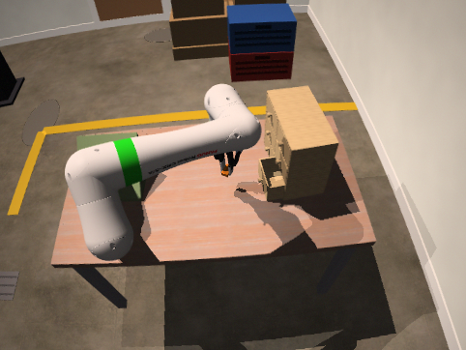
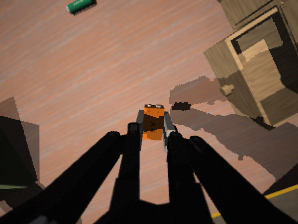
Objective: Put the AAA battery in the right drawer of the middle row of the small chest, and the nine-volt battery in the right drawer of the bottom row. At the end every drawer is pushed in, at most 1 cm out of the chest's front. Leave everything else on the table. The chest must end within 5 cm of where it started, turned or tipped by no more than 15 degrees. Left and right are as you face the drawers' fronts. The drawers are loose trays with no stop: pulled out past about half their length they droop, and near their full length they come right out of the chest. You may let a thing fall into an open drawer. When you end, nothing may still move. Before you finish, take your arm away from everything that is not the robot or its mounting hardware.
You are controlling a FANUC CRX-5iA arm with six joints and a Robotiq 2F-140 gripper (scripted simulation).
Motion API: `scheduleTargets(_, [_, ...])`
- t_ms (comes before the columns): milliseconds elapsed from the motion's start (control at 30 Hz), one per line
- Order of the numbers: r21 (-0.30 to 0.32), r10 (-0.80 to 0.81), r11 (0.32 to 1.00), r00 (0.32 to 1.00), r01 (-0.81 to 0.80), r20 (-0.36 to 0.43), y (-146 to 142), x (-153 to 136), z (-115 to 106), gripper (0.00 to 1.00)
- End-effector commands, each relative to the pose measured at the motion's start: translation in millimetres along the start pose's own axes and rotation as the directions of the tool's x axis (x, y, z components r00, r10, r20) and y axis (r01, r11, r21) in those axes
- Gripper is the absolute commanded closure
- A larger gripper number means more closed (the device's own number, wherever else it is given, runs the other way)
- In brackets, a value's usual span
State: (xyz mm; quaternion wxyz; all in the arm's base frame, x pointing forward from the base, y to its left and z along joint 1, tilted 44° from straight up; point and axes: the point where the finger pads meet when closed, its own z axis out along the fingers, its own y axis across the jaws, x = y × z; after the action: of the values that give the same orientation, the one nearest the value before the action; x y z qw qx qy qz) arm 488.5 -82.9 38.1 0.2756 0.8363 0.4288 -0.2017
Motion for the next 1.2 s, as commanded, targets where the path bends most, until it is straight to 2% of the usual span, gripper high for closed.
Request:
scheduleTargets(0, [-0.02, 0.275, 0.961, 0.961, -0.275, 0.01, 0.0, 0.7, -2.0, 0.86])
scheduleTargets(100, [-0.023, 0.387, 0.922, 0.922, -0.387, 0.01, -0.3, 1.1, -7.4, 0.86])
scheduleTargets(167, [-0.023, 0.387, 0.922, 0.922, -0.387, 0.01, -0.3, 1.1, -7.4, 0.86])
scheduleTargets(200, [-0.028, 0.492, 0.87, 0.87, -0.492, 0.01, -0.4, 1.3, -9.8, 0.86])
scheduleTargets(367, [-0.041, 0.643, 0.766, 0.766, -0.642, 0.011, -1.0, 2.2, -21.1, 0.86])
scheduleTargets(567, [-0.07, 0.802, 0.596, 0.597, -0.8, 0.011, -1.1, 2.4, -24.3, 0.86])
scheduleTargets(733, [-0.072, 0.806, 0.59, 0.592, -0.804, -0.01, -1.3, 2.4, -23.9, 0.86])
scheduleTargets(867, [-0.067, 0.792, 0.593, 0.596, -0.802, -0.129, -4.0, 2.8, -22.6, 0.86])
scheduleTargets(1000, [-0.067, 0.736, 0.595, 0.577, -0.801, -0.354, -8.2, 0.2, -19.5, 0.86])
scheduleTargets(1167, [-0.067, 0.673, 0.601, 0.55, -0.796, -0.494, -15.2, -6.2, -14.4, 0.86])
